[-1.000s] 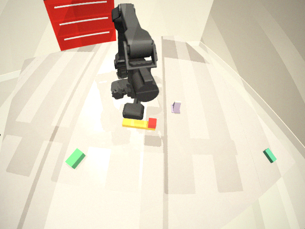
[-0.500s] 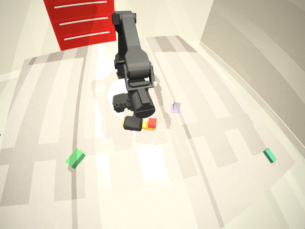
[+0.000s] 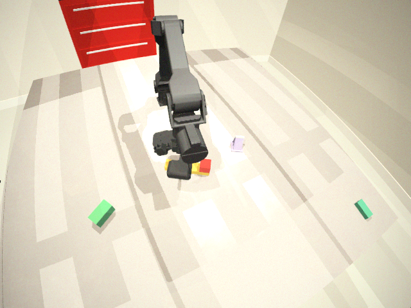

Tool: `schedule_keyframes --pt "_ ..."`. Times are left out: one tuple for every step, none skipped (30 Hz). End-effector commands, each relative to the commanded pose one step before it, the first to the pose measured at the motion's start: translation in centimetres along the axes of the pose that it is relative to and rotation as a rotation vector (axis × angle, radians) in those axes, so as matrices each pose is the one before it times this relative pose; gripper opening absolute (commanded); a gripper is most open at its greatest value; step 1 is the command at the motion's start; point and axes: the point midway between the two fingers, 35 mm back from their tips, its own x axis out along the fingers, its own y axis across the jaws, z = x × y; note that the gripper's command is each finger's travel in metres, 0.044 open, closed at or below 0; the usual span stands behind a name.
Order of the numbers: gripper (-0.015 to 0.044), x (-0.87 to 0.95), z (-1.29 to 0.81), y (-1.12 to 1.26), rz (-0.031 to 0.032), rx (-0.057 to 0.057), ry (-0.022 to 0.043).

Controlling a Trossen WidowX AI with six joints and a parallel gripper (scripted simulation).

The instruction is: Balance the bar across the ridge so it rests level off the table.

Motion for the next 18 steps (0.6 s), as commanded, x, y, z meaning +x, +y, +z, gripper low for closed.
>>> schedule_keyframes --pt "0.0315 0.965 -0.011 -0.094 -0.00912 0.0033 -0.00023" --pt "0.0315 0.164 0.002 -0.004 -0.00001 0.0000 0.00000" --pt "0.0315 0.164 0.002 -0.005 -0.00001 0.0000 0.00000" --pt "0.0315 0.164 0.002 -0.006 -0.00001 0.0000 0.00000" --pt "0.0315 0.133 0.002 -0.005 -0.00001 0.0000 0.00000" --pt "0.0315 0.081 0.001 -0.004 -0.00001 0.0000 0.00000" --pt "0.0315 0.027 0.000 -0.001 0.00000 0.0000 0.00000" --pt "0.0315 0.000 0.000 0.000 0.00000 0.0000 0.00000" --pt "0.0315 0.000 0.000 0.000 0.00000 0.0000 0.00000" --pt "0.0315 0.000 0.000 0.000 0.00000 0.0000 0.00000" --pt "0.0315 0.000 0.000 0.000 0.00000 0.0000 0.00000" --pt "0.0315 0.000 0.000 0.000 0.00000 0.0000 0.00000" --pt "0.0315 0.000 0.000 0.000 0.00000 0.0000 0.00000" --pt "0.0315 0.000 0.000 0.000 0.00000 0.0000 0.00000" --pt "0.0315 0.000 0.000 0.000 0.00000 0.0000 0.00000" --pt "0.0315 0.000 0.000 0.000 0.00000 0.0000 0.00000" --pt "0.0315 0.000 0.000 0.000 0.00000 0.0000 0.00000" --pt "0.0315 0.000 0.000 0.000 0.00000 0.0000 0.00000"
